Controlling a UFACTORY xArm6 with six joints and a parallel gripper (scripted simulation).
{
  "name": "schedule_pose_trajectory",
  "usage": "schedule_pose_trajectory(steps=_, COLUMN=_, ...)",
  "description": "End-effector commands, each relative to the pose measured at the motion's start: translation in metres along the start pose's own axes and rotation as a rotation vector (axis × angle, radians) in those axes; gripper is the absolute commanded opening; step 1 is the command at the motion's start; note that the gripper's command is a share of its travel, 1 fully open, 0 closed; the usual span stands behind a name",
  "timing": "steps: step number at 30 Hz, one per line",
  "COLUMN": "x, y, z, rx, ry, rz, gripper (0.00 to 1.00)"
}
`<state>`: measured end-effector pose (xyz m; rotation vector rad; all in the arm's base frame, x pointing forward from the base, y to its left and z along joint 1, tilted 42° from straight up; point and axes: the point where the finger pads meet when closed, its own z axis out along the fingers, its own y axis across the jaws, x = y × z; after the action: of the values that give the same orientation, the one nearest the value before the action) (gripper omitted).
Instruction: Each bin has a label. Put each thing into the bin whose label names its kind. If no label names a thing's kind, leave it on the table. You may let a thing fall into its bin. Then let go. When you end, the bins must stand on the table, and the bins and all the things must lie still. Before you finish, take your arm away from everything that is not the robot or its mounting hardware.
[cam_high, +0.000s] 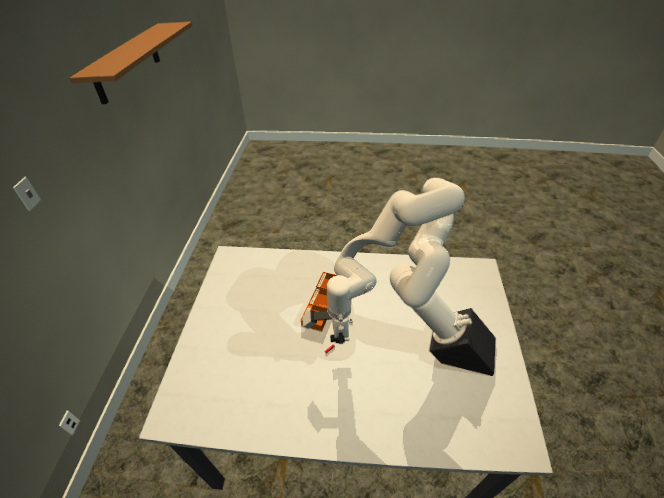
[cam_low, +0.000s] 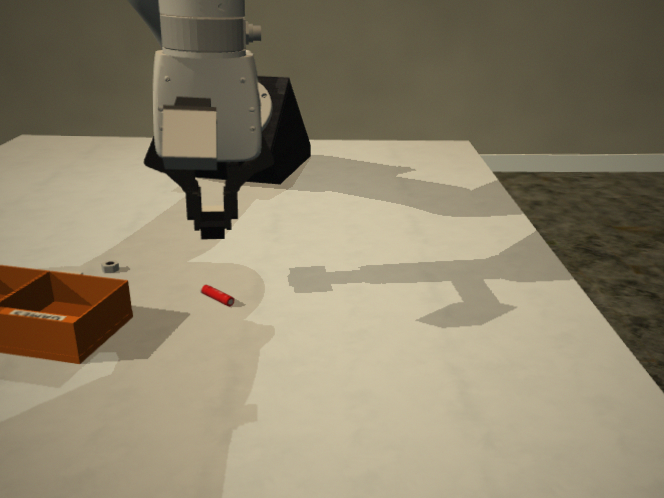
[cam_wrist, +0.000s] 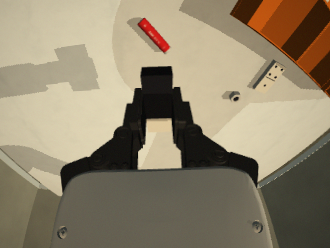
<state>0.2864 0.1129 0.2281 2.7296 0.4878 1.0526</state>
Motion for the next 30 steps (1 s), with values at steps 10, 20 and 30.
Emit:
schedule_pose_trajectory(steps=10, x=0.003, y=0.078, z=0.0, rx=0.026, ry=0.0, rz=-0.005, gripper=0.0)
schedule_pose_trajectory(steps=20, x=0.005, y=0.132, z=0.002, rx=0.025, ry=0.0, rz=-0.005, gripper=0.0)
schedule_pose_trajectory(steps=30, x=0.007, y=0.18, z=0.003, rx=0.025, ry=0.0, rz=-0.005, gripper=0.0)
